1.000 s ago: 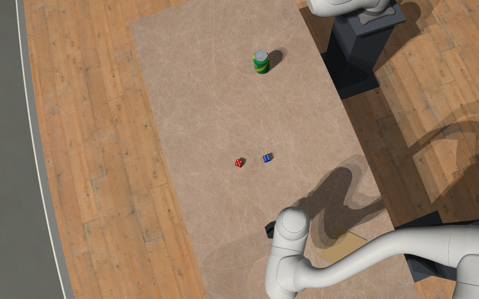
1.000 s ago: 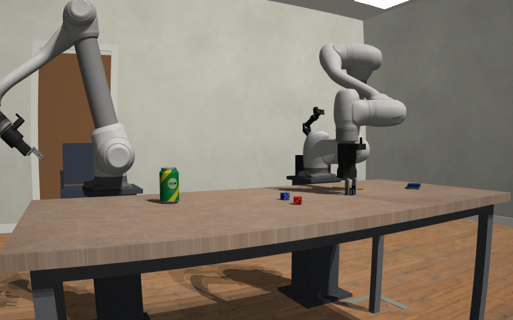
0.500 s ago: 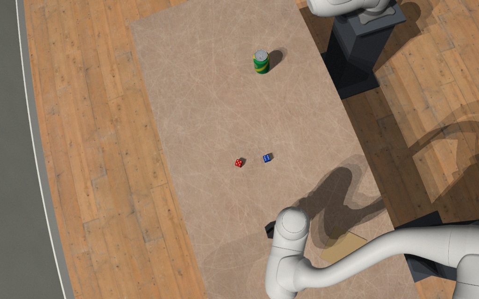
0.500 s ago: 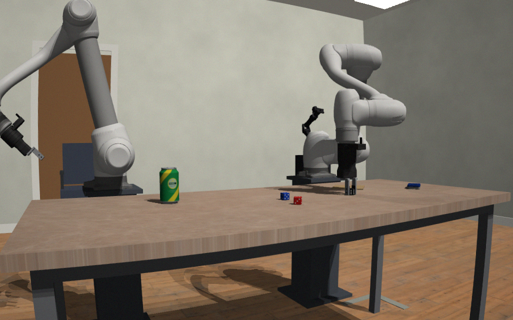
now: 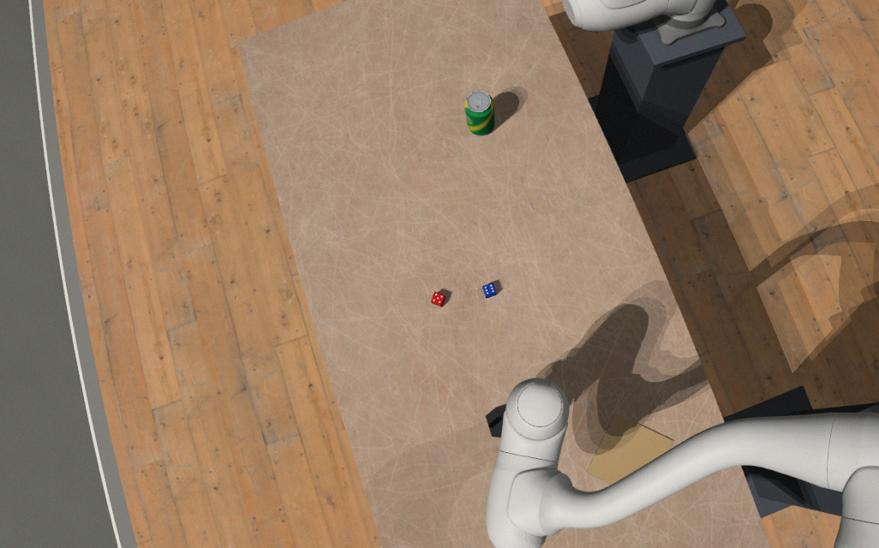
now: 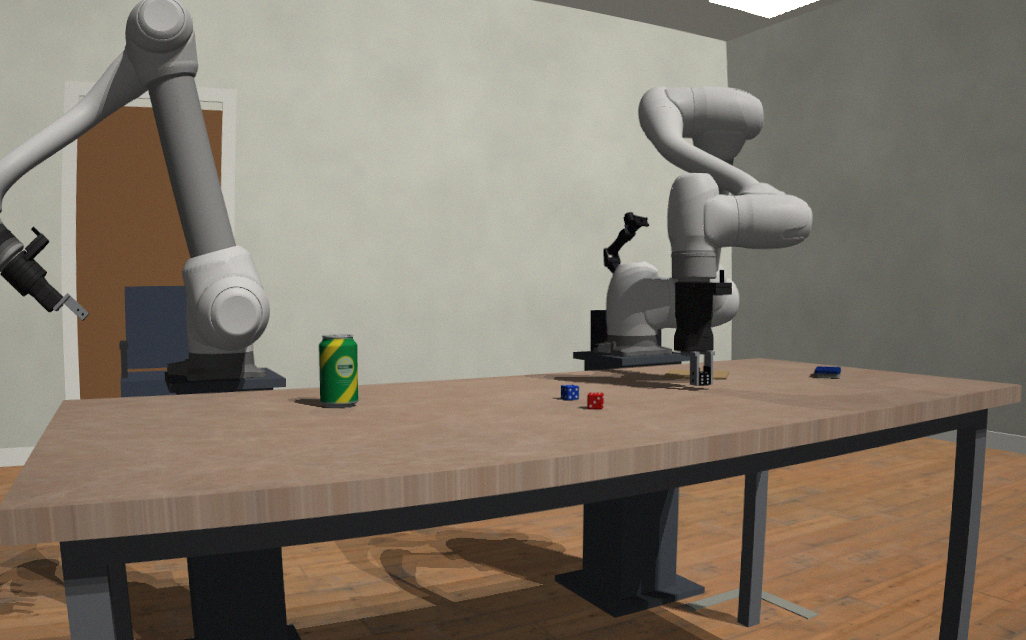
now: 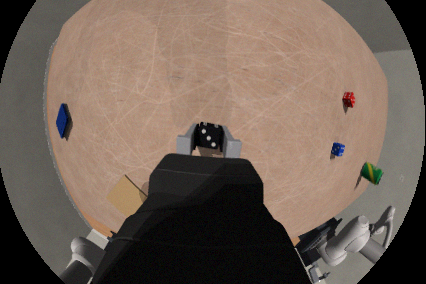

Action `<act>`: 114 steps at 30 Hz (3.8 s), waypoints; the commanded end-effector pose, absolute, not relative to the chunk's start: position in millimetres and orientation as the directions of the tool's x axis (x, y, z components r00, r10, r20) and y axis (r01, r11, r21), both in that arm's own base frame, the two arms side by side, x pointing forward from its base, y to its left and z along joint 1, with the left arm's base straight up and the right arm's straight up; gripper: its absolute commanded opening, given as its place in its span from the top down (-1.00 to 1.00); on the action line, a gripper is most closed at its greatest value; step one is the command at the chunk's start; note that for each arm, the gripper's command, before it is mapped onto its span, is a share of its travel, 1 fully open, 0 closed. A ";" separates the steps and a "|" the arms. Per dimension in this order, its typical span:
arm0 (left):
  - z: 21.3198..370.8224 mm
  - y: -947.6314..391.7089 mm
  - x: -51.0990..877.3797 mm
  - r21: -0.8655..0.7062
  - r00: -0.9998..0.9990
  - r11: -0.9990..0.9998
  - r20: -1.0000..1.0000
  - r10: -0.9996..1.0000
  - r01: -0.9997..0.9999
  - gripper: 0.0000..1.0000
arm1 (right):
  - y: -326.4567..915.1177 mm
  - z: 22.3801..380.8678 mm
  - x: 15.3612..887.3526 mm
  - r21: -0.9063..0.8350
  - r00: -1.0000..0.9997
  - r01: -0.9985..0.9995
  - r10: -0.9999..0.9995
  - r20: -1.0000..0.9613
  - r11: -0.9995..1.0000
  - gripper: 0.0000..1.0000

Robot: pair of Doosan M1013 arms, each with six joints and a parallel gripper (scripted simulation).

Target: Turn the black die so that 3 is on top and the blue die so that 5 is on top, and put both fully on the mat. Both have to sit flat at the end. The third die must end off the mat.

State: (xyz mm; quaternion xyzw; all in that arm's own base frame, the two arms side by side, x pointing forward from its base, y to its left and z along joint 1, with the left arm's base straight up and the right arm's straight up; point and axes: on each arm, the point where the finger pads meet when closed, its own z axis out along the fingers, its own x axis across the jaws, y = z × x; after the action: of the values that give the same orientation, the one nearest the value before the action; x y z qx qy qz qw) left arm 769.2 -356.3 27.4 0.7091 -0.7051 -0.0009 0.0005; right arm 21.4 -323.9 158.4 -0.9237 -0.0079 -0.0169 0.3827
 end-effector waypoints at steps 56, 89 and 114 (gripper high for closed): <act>126.4 -205.4 553.5 0.000 -0.319 0.319 0.000 -0.948 -0.948 0.02 | -324.1 158.8 21.5 -0.706 0.999 0.028 0.002 0.038 -0.708 -1.00; 77.9 -194.8 535.1 0.000 -0.342 0.342 0.000 -0.940 -0.940 0.02 | -324.1 158.8 21.5 -0.706 0.999 0.028 0.002 0.038 -0.708 -1.00; 28.0 -194.7 535.2 0.000 -0.342 0.342 0.000 -0.940 -0.940 0.02 | -324.1 158.8 21.5 -0.706 0.999 0.028 0.002 0.038 -0.708 -1.00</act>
State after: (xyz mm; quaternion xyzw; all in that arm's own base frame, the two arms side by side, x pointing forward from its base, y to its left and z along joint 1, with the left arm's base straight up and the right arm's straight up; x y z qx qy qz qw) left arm 534.8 -194.6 27.5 0.5737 -0.8191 -0.0003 0.0004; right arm 21.4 -323.9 158.4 -0.9237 -0.0079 -0.0169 0.3827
